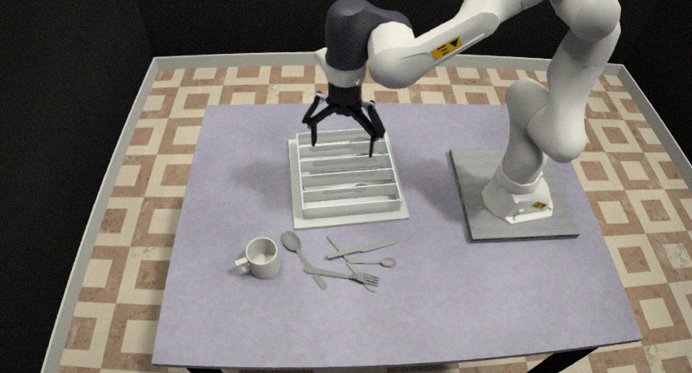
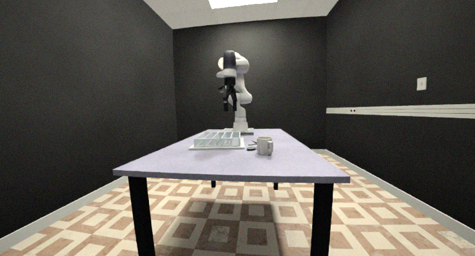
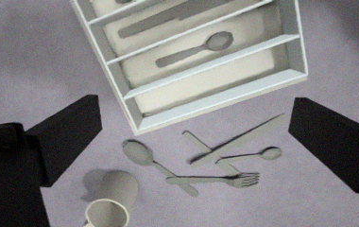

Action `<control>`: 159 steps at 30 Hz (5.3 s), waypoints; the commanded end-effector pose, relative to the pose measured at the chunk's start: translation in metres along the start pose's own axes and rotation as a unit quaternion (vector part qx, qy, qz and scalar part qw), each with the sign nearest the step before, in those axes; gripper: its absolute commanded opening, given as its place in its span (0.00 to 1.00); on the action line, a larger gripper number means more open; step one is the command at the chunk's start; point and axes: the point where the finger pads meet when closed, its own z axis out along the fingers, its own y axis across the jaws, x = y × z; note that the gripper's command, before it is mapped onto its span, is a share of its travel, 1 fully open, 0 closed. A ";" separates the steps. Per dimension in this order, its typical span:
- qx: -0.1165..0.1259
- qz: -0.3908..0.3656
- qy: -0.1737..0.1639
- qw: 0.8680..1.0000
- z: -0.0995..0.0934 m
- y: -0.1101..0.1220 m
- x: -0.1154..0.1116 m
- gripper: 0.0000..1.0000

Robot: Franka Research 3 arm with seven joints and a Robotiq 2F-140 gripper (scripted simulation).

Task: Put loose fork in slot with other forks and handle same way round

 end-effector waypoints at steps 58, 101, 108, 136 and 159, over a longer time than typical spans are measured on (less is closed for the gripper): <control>0.000 -0.538 -0.005 0.843 0.035 -0.031 -0.125 1.00; -0.002 -0.816 0.001 0.577 0.072 -0.028 -0.225 1.00; -0.002 -0.819 0.001 0.574 0.073 -0.028 -0.226 1.00; -0.002 -0.819 0.001 0.574 0.073 -0.028 -0.226 1.00; -0.002 -0.819 0.001 0.574 0.073 -0.028 -0.226 1.00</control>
